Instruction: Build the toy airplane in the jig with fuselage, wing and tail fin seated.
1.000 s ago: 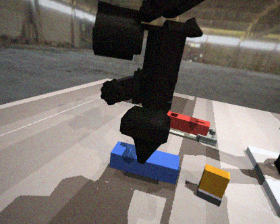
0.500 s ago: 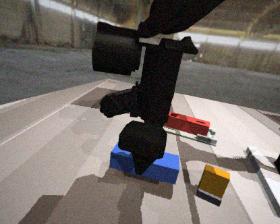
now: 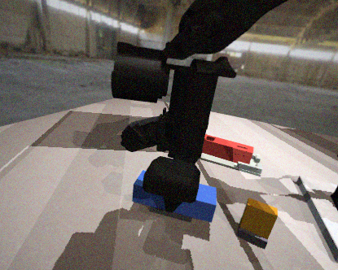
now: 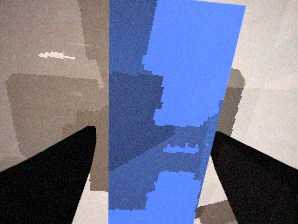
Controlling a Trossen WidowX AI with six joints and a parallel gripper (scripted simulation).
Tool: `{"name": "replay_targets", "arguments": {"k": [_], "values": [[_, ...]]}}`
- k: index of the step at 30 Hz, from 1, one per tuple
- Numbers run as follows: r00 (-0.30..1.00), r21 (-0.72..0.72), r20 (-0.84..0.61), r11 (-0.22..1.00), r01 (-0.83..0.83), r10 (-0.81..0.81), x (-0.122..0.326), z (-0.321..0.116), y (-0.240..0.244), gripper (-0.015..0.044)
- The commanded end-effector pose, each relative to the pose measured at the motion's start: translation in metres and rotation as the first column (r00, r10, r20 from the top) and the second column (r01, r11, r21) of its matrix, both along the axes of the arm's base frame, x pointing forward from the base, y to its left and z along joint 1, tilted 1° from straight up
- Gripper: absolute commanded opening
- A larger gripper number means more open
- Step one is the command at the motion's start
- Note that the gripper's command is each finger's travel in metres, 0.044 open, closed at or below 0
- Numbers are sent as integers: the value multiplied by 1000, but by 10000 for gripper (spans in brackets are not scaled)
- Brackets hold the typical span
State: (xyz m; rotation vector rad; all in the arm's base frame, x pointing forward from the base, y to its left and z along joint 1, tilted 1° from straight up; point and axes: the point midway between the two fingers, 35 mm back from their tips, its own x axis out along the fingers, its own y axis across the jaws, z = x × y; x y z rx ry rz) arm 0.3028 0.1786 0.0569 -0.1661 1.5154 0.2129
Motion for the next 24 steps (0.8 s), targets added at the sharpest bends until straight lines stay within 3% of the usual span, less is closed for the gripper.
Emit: {"name": "replay_targets", "arguments": {"k": [1, 8, 13, 24], "values": [[1000, -3, -6, 1000, 5, -5, -1, -3, 0, 204], [1000, -3, -6, 1000, 5, -5, -1, -3, 0, 137], [1000, -4, -4, 1000, -5, 5, 0, 4, -1, 6], [1000, -6, 1, 1000, -23, 23, 3, 37, -1, 0]]}}
